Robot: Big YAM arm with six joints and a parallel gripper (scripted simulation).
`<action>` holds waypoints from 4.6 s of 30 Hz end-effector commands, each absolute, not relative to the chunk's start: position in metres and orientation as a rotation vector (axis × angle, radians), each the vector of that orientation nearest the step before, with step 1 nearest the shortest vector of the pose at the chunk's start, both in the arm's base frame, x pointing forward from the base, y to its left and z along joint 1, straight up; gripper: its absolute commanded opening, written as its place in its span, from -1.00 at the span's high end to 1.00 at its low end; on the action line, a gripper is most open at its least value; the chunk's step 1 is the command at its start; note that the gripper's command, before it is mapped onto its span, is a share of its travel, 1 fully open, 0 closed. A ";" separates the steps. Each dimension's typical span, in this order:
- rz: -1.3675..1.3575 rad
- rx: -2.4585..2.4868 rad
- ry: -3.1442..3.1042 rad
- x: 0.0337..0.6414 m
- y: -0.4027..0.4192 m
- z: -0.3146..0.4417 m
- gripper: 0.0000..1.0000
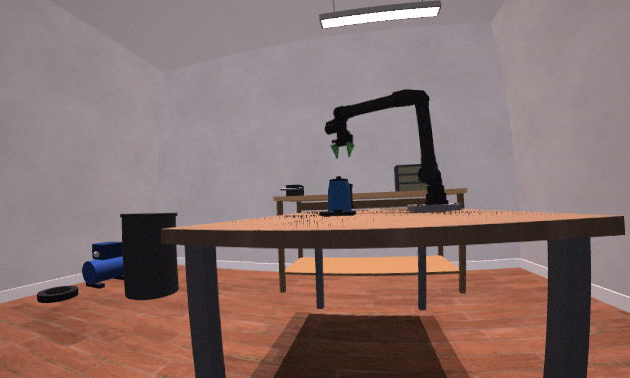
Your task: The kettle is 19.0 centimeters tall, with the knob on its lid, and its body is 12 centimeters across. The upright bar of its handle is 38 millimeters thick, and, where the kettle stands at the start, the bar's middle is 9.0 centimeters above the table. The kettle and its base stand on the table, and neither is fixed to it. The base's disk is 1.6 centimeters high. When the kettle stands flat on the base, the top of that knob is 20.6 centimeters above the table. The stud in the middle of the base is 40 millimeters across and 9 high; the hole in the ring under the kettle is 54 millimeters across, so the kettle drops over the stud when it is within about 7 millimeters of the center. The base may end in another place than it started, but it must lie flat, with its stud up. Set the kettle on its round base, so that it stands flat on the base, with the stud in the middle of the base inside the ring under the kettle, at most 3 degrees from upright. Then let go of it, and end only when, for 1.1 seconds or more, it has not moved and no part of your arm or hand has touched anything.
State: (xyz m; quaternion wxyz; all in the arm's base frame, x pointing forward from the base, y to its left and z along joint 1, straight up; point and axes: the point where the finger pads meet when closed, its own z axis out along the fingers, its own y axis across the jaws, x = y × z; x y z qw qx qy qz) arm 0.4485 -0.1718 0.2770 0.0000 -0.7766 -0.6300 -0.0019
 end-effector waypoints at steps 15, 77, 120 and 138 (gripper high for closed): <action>-0.013 -2.459 -1.981 0.457 -0.179 0.288 -0.49; 0.004 -2.444 -1.969 0.452 -0.176 0.157 -0.49; -0.003 -2.450 -1.974 0.454 -0.177 0.142 -0.49; -0.003 -2.450 -1.974 0.454 -0.177 0.142 -0.49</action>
